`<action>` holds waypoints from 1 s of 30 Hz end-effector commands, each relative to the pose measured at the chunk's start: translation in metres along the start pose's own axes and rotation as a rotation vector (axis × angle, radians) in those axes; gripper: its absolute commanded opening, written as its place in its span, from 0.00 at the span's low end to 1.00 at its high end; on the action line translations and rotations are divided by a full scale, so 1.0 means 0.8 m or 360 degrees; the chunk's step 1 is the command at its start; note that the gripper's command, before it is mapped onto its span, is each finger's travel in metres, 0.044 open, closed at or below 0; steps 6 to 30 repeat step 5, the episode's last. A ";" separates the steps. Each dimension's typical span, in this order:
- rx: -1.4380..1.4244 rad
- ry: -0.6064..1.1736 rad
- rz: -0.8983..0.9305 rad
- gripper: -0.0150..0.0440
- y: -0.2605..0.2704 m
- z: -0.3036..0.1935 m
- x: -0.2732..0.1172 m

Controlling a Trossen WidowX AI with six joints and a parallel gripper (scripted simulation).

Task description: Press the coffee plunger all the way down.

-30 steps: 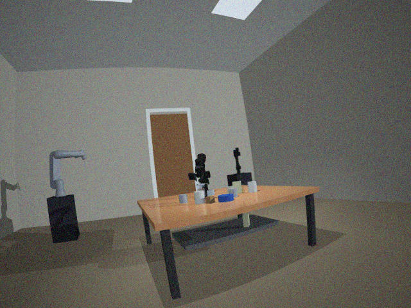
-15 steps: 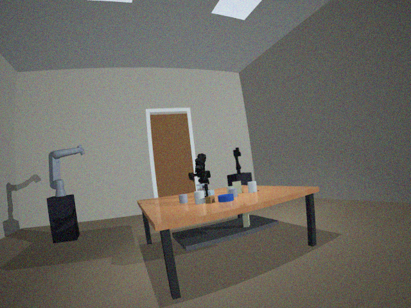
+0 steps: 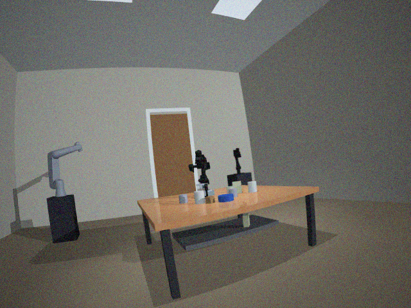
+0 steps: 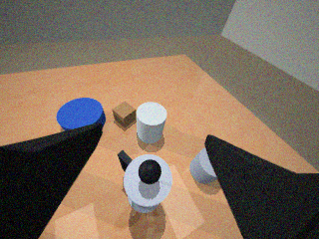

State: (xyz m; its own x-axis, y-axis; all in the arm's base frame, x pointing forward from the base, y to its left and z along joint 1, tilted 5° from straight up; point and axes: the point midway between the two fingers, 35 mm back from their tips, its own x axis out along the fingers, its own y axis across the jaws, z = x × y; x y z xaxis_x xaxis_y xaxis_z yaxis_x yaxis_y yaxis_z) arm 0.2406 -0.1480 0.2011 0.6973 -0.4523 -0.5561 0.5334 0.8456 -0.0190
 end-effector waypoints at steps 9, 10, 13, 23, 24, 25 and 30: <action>0.0004 0.0005 -0.0010 1.00 -0.001 -0.001 -0.002; 0.0004 0.0005 -0.0010 1.00 -0.001 -0.001 -0.002; 0.0004 0.0005 -0.0010 1.00 -0.001 -0.001 -0.002; 0.0004 0.0005 -0.0010 1.00 -0.001 -0.001 -0.002; 0.0004 0.0005 -0.0010 1.00 -0.001 -0.001 -0.002; 0.0004 0.0005 -0.0010 1.00 -0.001 -0.001 -0.002; 0.0004 0.0005 -0.0010 1.00 -0.001 -0.001 -0.002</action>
